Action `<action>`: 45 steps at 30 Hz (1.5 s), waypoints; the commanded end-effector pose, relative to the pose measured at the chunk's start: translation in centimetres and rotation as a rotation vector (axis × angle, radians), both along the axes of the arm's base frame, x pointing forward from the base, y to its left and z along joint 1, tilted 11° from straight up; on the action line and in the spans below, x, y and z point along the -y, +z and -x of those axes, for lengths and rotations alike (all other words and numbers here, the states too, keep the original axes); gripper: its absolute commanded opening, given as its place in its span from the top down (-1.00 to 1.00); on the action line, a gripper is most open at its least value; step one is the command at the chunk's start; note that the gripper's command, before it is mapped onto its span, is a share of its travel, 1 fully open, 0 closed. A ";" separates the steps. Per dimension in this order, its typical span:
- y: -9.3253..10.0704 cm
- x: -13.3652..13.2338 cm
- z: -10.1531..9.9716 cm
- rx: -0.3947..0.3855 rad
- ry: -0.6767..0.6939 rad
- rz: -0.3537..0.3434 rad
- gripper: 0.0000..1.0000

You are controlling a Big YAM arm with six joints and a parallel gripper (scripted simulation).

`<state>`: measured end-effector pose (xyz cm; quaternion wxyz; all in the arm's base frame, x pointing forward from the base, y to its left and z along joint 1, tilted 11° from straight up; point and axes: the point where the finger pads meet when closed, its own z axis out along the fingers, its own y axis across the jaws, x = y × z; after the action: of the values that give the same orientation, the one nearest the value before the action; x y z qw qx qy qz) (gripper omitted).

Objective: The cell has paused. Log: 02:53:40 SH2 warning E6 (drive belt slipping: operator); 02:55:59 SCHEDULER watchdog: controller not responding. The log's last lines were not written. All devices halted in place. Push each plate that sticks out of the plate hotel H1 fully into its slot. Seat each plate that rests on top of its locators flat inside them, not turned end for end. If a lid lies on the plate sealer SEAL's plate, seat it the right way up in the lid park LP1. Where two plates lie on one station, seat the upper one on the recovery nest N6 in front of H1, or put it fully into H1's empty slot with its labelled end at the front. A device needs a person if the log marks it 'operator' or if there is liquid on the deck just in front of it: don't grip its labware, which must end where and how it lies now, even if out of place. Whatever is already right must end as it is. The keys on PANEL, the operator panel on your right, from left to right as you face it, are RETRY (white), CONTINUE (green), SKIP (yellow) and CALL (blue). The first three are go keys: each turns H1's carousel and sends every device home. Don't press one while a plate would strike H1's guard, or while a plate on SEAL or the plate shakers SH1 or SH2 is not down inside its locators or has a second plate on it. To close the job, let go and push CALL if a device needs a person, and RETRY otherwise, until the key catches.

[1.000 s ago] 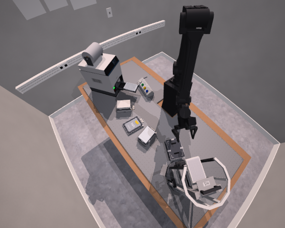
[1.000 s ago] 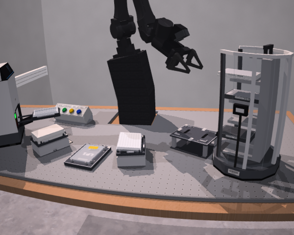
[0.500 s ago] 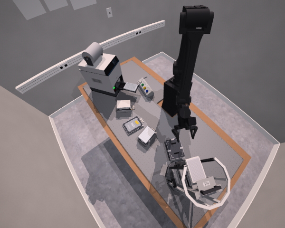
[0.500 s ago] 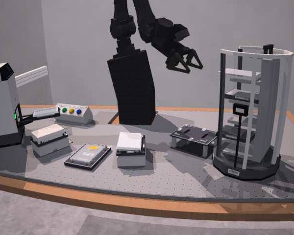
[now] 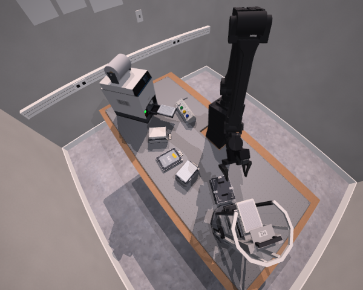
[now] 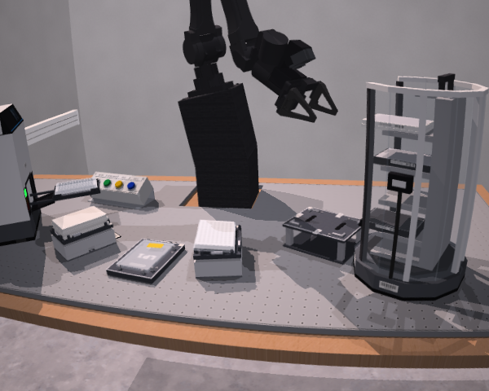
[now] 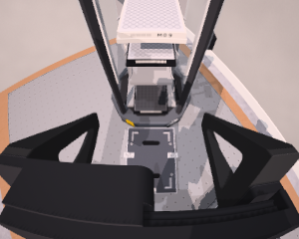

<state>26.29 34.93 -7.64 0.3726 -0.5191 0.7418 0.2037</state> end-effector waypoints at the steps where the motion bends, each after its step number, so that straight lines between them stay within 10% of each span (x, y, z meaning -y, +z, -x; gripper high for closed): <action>1: 0.7 -0.7 -0.6 0.021 0.002 -0.025 -1.00; 9: 0.7 -0.7 -0.6 0.021 0.002 -0.025 -1.00; 22: 7.1 -3.8 -1.3 0.031 0.005 -0.049 -0.56; 24: 4.5 -1.7 -0.2 -0.006 0.001 0.008 -0.48; 29: 5.8 -3.9 -1.6 0.036 0.004 -0.045 -0.28; 45: 0.2 -6.2 -2.7 0.029 0.007 -0.041 0.28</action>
<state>28.13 39.20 -7.97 0.3745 -0.5191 0.7406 0.2045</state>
